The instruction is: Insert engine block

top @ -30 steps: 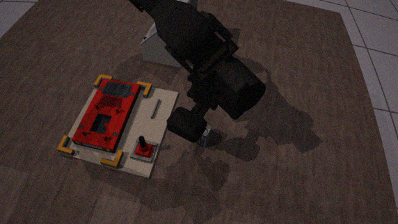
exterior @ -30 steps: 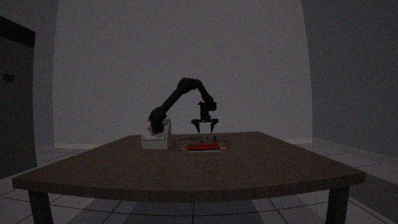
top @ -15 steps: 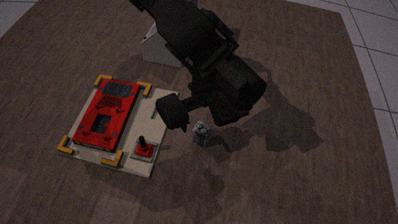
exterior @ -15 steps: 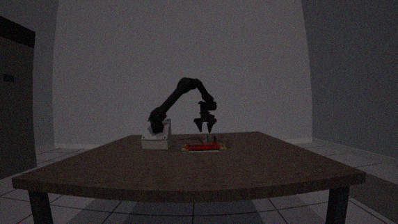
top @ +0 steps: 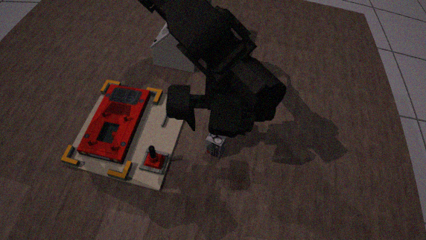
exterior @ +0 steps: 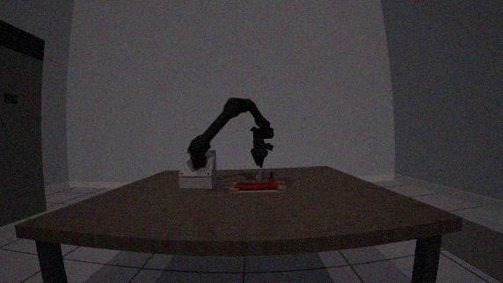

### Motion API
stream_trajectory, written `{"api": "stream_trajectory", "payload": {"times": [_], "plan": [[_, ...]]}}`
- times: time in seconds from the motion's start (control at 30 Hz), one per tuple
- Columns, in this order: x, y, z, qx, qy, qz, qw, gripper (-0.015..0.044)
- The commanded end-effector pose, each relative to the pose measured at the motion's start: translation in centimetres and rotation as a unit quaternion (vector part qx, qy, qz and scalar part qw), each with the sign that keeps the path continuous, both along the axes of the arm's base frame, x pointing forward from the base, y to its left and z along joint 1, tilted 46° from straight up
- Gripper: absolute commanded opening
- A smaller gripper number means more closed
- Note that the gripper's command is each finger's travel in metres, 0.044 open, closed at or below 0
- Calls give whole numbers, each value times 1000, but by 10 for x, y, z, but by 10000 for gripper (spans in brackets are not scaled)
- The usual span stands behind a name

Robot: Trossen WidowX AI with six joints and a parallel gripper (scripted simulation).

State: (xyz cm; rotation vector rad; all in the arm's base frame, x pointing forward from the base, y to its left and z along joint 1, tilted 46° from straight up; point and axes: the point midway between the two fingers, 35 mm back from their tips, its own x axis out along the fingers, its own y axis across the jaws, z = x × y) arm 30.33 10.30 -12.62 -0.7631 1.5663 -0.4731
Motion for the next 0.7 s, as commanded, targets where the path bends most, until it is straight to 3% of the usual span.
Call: {"api": "stream_trajectory", "payload": {"times": [0.0,0.33,0.67], "plan": [[0,1,1,1,-43,-45,998,440],[0,3,3,-2,-161,-165,973,440],[0,-6,-6,-2,-169,-173,970,440]]}}
